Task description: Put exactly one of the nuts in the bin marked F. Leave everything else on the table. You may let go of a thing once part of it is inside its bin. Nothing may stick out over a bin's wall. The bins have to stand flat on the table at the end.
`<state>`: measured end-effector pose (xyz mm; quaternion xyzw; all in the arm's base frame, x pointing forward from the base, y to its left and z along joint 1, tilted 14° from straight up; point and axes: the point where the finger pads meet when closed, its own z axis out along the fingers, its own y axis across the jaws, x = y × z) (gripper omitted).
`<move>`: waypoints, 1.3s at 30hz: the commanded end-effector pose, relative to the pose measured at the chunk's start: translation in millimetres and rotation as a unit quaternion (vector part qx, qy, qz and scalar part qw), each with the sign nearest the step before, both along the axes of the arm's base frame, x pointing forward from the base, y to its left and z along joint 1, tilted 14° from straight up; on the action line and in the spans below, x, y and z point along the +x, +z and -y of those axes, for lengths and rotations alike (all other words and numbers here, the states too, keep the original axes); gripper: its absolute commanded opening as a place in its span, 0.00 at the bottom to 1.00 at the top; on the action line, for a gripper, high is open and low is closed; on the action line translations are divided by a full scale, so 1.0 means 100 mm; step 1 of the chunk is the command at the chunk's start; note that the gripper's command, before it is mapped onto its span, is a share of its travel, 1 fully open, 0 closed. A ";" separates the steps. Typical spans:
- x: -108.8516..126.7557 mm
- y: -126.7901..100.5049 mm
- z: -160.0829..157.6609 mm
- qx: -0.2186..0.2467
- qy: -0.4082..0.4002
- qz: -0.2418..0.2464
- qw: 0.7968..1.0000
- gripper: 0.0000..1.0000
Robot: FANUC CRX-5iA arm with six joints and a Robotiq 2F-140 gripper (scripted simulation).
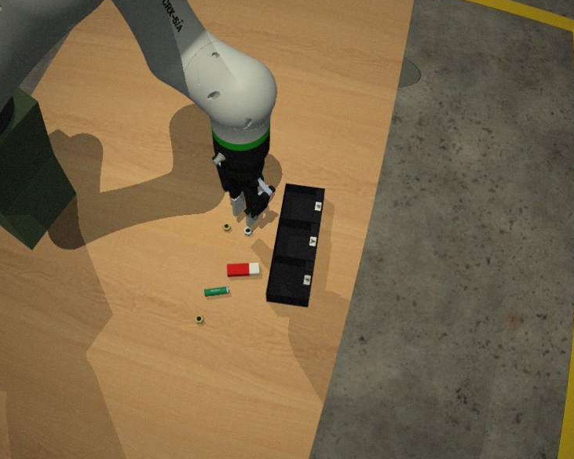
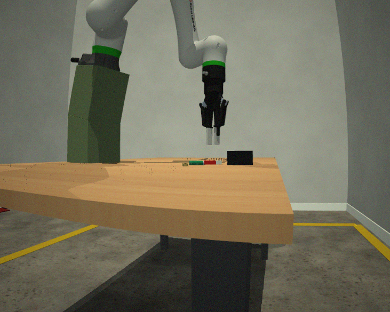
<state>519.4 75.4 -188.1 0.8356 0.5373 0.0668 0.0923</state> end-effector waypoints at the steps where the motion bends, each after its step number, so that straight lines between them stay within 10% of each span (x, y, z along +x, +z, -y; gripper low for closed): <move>1: 0.01 0.00 0.00 -0.015 0.077 -0.003 0.997 0.19; 23: 0.01 0.00 0.01 -0.088 0.414 -0.022 0.906 0.19; 39: 0.01 0.00 0.01 -0.090 0.429 -0.023 0.899 0.19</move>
